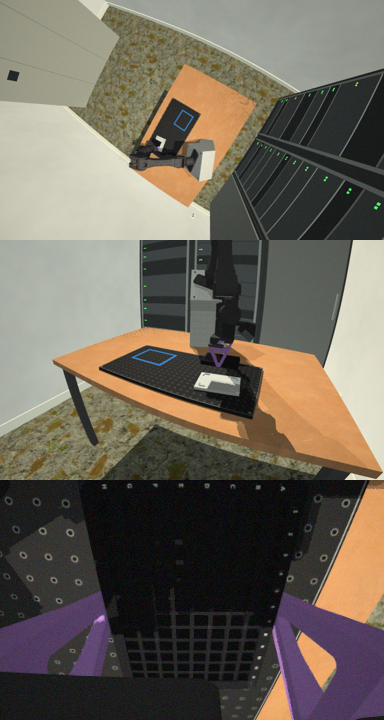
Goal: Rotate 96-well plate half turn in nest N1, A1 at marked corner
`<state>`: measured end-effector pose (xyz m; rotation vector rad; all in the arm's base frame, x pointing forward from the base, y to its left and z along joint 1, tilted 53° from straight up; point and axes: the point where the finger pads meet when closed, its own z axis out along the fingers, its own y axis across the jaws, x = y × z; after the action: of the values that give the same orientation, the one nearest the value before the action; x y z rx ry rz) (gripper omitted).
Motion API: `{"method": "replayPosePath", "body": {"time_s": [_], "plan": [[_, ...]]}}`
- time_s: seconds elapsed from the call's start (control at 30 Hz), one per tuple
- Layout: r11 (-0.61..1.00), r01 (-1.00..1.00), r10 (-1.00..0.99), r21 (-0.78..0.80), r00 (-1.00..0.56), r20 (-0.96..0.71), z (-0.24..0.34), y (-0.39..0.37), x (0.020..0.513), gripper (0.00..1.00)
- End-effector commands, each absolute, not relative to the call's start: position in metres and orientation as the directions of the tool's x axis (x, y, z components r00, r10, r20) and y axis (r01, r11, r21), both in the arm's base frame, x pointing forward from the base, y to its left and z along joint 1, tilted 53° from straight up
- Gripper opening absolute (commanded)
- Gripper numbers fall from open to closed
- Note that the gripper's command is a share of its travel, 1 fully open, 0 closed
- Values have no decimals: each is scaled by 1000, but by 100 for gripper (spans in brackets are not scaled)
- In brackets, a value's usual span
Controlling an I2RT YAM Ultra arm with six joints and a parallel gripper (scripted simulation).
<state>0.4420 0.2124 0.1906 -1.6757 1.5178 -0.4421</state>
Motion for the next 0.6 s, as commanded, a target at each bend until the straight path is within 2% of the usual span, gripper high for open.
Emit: {"method": "replayPosePath", "body": {"time_s": [0.0, 0.57], "plan": [[1, -616, -942, -788, 263, -207, 207, 209, 446, 0], [-4, -627, -943, -779, 262, -206, 204, 209, 447, 0]]}}
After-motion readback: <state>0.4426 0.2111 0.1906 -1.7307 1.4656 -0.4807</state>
